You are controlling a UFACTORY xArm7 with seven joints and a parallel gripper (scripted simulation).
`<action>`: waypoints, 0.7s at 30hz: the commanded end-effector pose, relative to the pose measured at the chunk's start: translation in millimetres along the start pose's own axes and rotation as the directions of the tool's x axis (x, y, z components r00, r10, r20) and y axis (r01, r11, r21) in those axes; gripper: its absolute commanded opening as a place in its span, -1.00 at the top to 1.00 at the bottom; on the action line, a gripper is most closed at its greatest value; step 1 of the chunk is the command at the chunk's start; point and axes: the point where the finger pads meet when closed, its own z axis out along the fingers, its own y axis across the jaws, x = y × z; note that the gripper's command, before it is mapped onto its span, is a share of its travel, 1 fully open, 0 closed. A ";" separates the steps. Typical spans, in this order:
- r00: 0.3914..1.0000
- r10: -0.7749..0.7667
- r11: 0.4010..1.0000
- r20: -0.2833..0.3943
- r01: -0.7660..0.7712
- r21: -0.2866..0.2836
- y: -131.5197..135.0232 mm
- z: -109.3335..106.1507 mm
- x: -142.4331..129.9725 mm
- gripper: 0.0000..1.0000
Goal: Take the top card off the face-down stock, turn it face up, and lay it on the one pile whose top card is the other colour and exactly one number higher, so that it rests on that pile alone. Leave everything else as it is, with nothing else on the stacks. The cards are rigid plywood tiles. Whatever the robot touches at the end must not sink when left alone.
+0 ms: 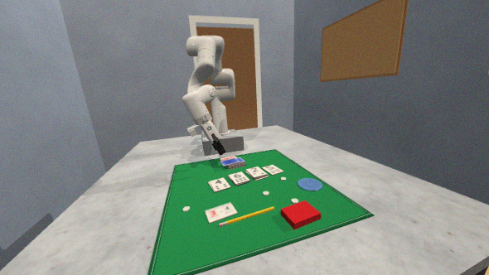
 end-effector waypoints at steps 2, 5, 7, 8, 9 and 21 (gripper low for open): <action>1.000 -0.002 1.000 0.006 0.002 0.002 -1.2 -0.9 0.7 -0.73; 1.000 -0.002 1.000 0.006 0.002 0.002 -1.2 0.3 1.1 -0.73; 1.000 -0.002 1.000 0.006 0.002 0.002 -1.2 1.8 1.7 -0.73; 1.000 -0.002 1.000 0.006 0.002 0.002 -1.2 2.7 2.1 -0.73; 1.000 -0.002 1.000 0.006 0.002 0.002 -1.2 3.8 2.6 -0.73; 1.000 -0.002 1.000 0.006 0.002 0.002 -1.4 21.0 9.4 -0.73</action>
